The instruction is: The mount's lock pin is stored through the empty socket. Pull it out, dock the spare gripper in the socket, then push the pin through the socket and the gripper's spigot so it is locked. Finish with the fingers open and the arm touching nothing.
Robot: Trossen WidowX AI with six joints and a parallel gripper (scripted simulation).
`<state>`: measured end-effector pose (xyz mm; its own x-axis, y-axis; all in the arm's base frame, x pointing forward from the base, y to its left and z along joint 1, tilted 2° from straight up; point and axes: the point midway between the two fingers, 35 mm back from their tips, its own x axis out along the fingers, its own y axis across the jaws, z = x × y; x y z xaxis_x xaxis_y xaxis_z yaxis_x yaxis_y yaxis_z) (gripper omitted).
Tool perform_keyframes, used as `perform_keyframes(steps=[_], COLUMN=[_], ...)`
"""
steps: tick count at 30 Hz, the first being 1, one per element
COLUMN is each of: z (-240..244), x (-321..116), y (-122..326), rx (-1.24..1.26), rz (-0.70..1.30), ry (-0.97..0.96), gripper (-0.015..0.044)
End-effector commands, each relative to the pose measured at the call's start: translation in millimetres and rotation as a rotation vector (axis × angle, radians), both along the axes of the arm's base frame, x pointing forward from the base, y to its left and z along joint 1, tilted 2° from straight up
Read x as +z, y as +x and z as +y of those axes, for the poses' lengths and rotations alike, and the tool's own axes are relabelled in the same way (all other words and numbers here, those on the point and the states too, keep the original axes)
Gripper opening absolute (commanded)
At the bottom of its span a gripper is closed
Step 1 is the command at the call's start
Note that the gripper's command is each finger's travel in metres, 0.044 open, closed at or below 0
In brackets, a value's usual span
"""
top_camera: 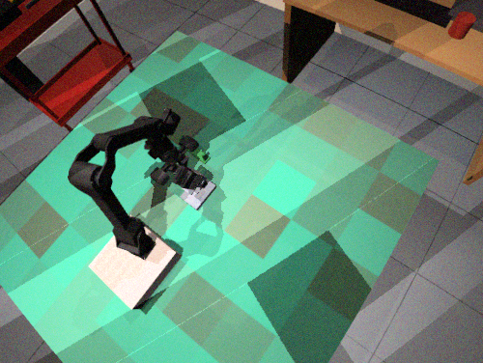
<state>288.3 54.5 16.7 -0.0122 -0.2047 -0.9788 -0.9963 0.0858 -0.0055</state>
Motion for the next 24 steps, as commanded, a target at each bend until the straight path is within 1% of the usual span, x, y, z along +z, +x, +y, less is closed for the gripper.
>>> perform_keyframes(steps=[1,24], z=[-3,-16], x=[0,-1], y=[-1,-2], rx=[0.005,0.005], rz=[0.0,0.002], ry=[-0.005,-0.004], gripper=[0.0,0.0])
